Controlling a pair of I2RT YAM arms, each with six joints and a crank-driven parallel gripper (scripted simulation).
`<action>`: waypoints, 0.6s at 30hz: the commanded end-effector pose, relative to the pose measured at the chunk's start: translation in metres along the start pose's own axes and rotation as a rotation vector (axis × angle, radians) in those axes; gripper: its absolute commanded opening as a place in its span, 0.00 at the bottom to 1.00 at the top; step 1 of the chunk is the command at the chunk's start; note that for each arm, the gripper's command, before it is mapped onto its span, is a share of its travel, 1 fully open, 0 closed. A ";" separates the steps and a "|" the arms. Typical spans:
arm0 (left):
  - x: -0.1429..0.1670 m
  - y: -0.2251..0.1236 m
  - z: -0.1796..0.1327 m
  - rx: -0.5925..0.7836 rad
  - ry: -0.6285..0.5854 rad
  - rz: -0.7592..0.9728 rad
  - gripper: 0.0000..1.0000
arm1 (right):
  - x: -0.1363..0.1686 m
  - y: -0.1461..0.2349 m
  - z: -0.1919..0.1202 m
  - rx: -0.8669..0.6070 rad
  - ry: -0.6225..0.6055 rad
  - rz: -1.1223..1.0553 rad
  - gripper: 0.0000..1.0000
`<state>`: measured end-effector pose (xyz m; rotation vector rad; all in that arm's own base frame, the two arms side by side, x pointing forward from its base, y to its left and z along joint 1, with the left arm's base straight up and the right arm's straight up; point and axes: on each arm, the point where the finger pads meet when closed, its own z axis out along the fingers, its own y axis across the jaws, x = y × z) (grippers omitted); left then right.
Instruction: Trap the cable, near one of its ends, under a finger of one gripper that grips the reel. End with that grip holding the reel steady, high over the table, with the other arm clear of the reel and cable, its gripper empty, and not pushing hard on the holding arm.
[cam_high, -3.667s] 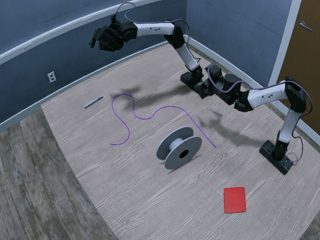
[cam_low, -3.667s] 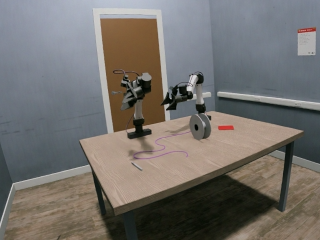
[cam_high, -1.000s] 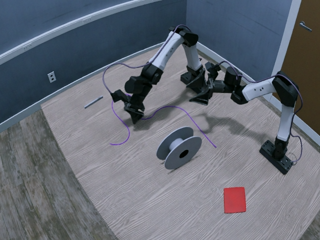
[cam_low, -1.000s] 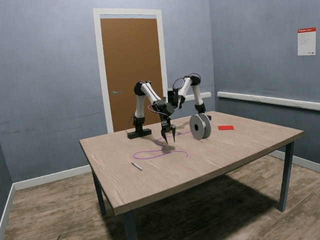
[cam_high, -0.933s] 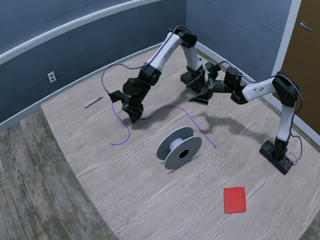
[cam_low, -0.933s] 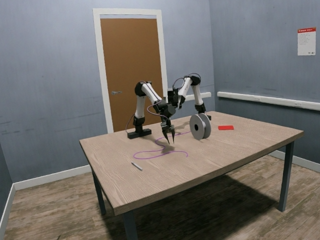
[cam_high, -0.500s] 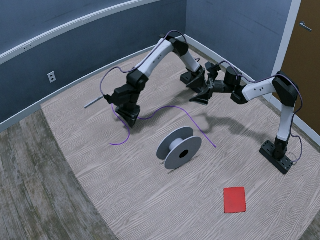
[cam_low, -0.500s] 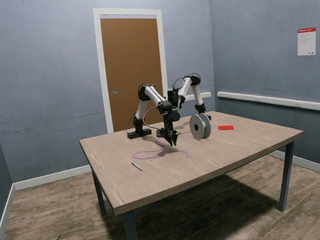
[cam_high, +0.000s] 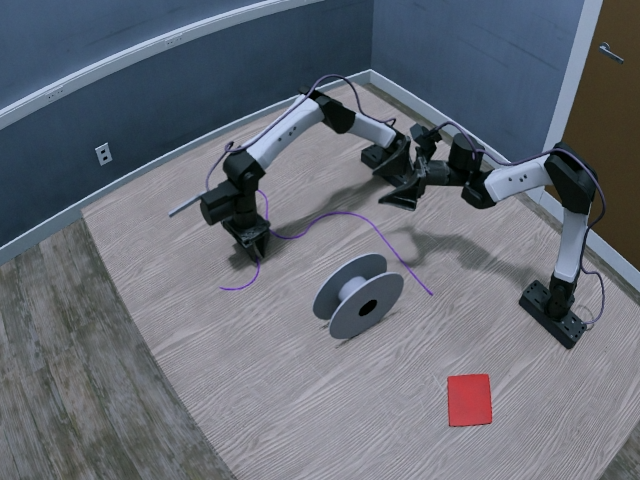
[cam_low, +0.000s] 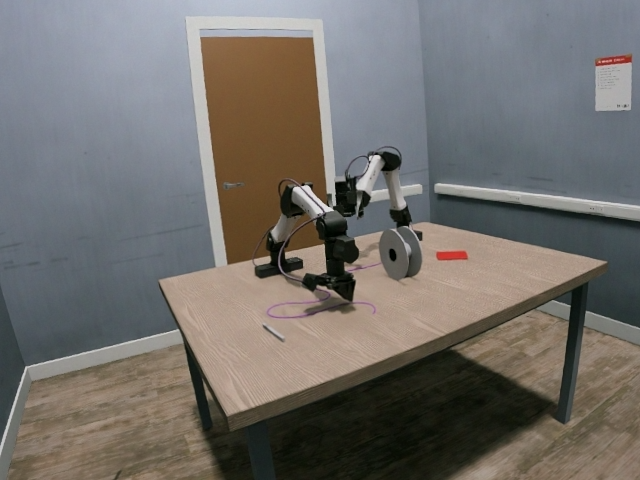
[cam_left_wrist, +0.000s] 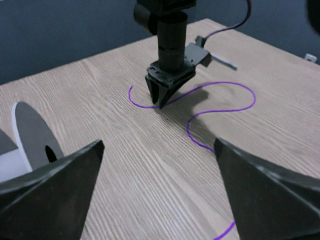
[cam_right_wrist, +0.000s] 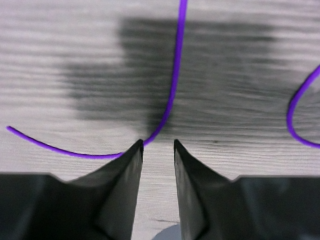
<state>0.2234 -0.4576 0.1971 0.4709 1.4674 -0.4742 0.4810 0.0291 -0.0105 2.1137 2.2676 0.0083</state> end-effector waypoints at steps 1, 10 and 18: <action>-0.022 -0.005 0.004 -0.004 -0.046 -0.031 1.00 | 0.002 0.005 -0.007 0.030 0.036 0.068 0.26; -0.022 -0.005 0.004 -0.004 -0.046 -0.031 1.00 | 0.002 0.002 0.010 0.040 0.026 0.054 0.26; -0.022 -0.005 0.004 -0.004 -0.046 -0.031 1.00 | 0.002 0.002 0.022 0.041 0.026 0.061 0.26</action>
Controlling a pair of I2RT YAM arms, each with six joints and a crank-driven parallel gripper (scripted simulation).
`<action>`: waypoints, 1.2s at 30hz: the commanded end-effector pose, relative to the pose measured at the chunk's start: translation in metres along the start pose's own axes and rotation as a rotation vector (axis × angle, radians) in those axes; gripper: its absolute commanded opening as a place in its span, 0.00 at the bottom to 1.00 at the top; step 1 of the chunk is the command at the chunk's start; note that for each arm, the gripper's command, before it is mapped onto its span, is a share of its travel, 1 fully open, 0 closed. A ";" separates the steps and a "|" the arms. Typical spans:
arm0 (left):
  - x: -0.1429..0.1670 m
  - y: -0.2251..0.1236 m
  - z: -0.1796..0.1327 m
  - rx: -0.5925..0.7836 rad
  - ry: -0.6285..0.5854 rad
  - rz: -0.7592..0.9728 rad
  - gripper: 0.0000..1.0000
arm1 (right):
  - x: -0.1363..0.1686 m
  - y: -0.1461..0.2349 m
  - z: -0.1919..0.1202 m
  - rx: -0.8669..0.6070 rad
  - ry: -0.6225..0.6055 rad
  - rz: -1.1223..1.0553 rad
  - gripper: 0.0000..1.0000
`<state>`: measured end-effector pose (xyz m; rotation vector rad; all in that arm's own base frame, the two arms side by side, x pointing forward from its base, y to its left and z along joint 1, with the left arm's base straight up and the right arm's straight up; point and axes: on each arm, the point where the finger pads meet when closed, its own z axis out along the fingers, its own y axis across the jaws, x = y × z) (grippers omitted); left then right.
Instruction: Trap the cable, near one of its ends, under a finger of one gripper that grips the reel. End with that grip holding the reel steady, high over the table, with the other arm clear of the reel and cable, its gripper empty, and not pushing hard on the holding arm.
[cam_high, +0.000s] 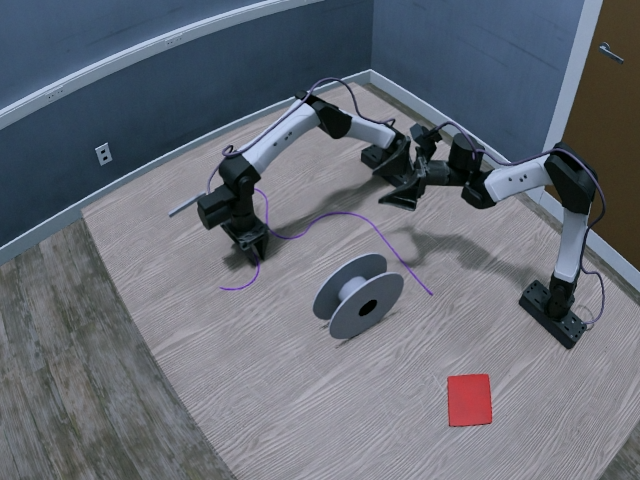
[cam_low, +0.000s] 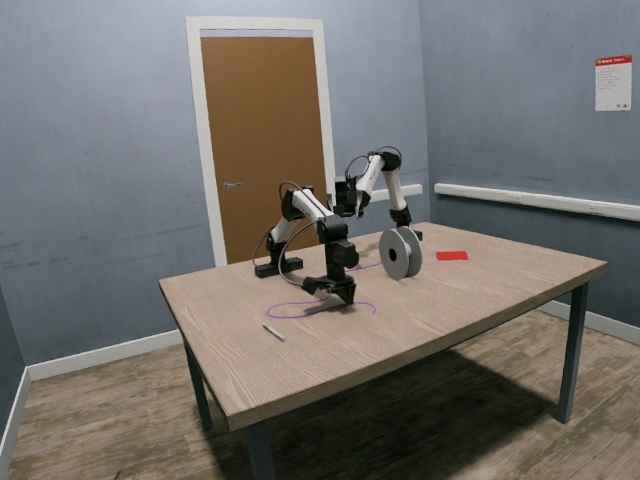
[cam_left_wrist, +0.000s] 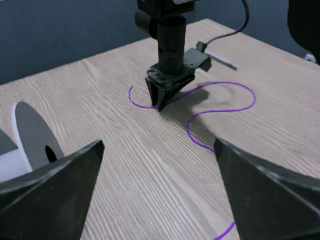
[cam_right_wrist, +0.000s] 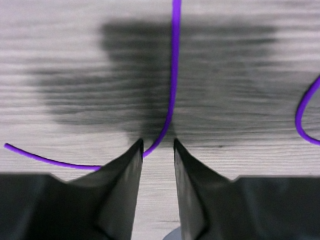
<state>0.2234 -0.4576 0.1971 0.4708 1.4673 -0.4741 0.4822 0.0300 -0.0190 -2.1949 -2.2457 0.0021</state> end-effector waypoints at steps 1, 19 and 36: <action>-0.022 -0.005 0.004 -0.004 -0.046 -0.031 1.00 | 0.001 0.002 0.012 0.006 0.000 0.013 0.26; -0.022 -0.005 0.004 -0.004 -0.046 -0.031 1.00 | 0.002 0.006 -0.031 -0.030 -0.001 0.011 0.00; -0.013 0.021 -0.001 -0.096 0.019 -0.040 0.76 | 0.006 0.017 -0.069 -0.108 -0.012 -0.054 0.00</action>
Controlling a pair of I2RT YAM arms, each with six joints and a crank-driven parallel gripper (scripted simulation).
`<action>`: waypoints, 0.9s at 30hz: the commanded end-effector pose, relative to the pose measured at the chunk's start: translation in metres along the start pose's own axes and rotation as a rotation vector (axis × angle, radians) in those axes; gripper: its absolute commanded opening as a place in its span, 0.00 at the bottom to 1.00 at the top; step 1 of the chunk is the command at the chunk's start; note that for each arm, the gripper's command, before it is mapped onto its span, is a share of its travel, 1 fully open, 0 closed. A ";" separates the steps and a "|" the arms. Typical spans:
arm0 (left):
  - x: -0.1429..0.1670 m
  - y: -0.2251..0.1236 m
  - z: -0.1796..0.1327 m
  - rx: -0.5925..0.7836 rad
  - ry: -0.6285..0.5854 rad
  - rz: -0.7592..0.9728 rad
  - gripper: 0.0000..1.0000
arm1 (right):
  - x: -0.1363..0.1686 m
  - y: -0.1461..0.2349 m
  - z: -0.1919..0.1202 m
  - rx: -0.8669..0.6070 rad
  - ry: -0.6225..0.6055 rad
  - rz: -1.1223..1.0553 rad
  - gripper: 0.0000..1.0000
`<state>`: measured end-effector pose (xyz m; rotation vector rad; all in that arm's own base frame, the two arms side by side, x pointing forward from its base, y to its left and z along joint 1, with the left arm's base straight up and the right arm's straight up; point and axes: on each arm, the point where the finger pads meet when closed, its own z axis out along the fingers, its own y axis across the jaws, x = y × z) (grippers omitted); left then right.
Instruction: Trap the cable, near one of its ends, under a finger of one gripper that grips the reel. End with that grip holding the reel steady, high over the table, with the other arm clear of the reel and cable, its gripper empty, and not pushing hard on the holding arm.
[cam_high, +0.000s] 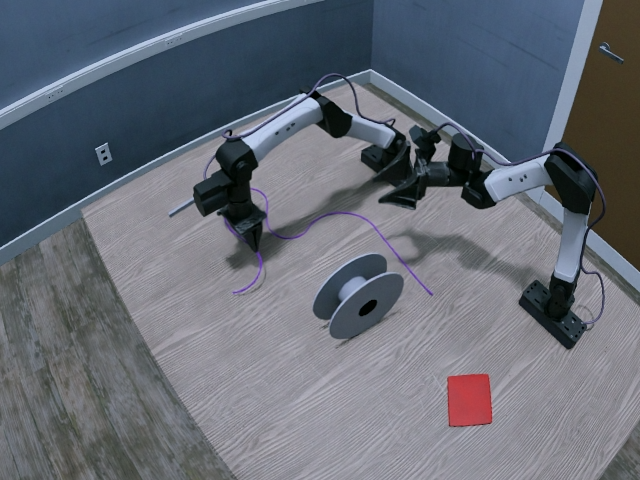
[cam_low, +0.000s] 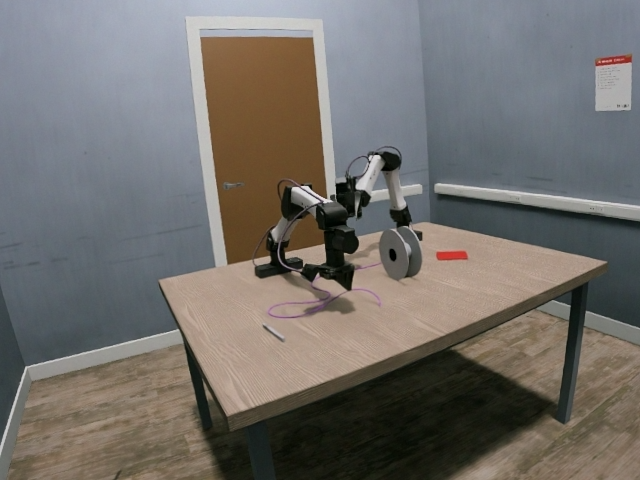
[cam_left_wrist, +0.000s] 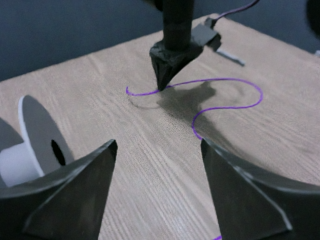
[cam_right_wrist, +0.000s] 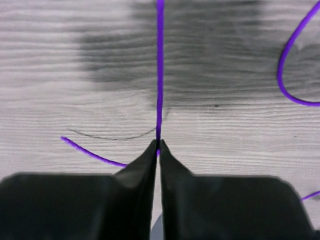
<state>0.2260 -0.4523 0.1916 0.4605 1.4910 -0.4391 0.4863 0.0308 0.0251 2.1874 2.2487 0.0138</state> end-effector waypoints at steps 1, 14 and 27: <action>-0.017 0.021 0.000 -0.083 0.007 -0.054 0.76 | 0.007 0.014 -0.024 -0.109 -0.013 -0.067 0.00; -0.016 0.073 -0.007 -0.274 0.087 -0.070 0.76 | 0.048 0.053 -0.052 -0.457 -0.032 -0.427 0.00; -0.016 0.108 -0.013 -0.388 0.136 -0.070 0.76 | 0.100 0.070 -0.080 -0.786 -0.057 -0.823 0.00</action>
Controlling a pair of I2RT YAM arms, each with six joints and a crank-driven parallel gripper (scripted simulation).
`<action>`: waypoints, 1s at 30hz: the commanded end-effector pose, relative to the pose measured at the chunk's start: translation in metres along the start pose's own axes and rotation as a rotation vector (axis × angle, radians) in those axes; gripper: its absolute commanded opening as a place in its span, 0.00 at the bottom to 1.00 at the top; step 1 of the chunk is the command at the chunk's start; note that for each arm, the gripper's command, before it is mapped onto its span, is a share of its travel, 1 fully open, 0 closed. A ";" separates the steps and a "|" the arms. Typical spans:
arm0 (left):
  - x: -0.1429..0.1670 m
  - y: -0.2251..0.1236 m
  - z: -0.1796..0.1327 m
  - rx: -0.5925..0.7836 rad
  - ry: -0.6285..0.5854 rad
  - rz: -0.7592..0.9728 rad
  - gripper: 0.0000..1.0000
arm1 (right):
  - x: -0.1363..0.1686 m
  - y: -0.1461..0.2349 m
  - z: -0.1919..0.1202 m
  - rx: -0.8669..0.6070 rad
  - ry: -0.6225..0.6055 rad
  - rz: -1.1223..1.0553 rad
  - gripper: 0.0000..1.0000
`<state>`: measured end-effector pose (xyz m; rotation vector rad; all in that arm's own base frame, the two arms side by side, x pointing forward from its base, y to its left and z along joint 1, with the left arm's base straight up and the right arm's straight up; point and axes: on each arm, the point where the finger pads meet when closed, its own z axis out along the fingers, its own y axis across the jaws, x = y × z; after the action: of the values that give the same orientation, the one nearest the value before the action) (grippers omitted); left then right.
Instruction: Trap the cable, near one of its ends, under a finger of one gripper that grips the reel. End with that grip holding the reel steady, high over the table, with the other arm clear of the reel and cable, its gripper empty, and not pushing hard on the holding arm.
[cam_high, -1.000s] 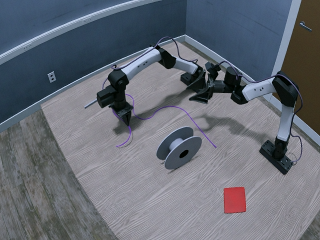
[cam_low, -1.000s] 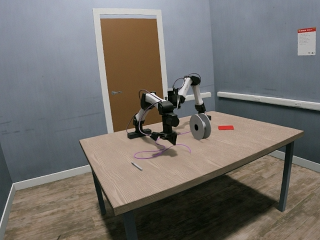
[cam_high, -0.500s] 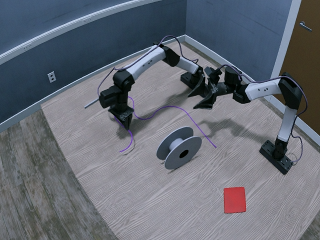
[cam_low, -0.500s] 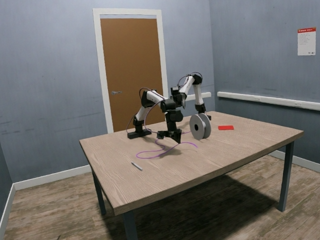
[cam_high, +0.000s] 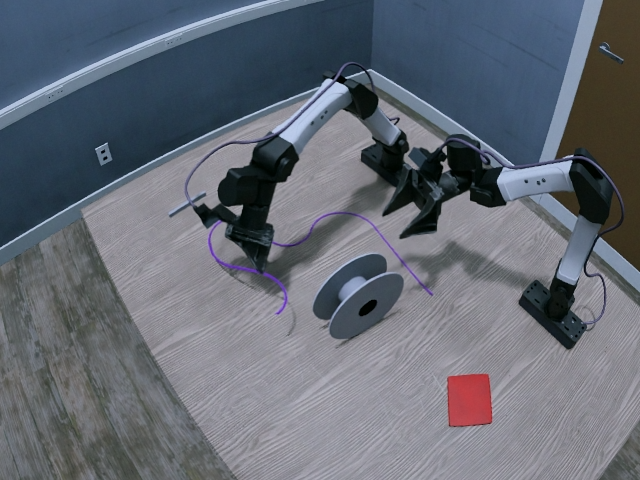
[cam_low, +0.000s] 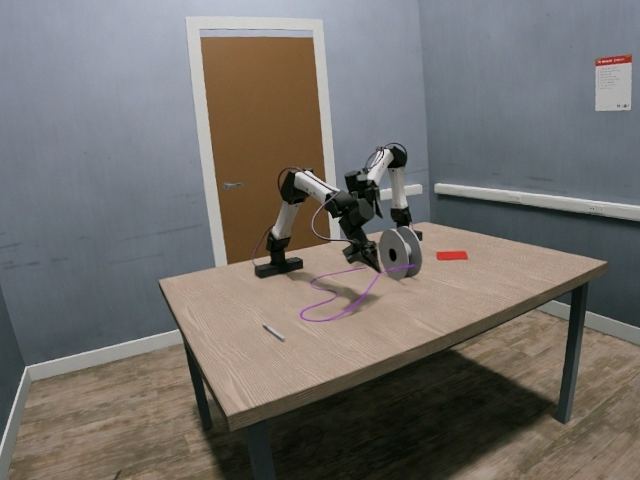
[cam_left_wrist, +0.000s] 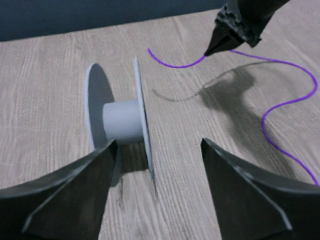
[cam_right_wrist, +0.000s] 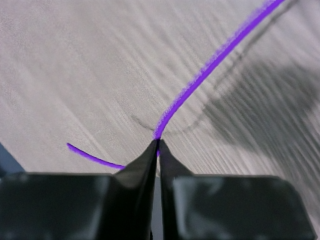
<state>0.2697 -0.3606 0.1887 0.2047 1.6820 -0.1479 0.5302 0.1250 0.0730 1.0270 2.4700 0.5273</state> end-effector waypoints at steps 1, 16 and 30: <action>-0.020 0.009 0.000 -0.037 -0.004 -0.057 0.76 | -0.018 0.038 -0.016 -0.226 -0.080 -0.136 0.00; -0.019 0.039 0.008 -0.112 0.063 -0.064 0.76 | 0.013 0.100 0.004 -0.630 -0.080 -0.658 0.00; -0.003 0.060 0.016 -0.121 0.207 -0.062 0.76 | 0.036 0.148 0.016 -0.960 -0.050 -1.067 0.00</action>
<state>0.2965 -0.3040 0.1753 0.1155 1.8635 -0.0110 0.5957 0.2340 0.1005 -0.4220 2.0034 1.0112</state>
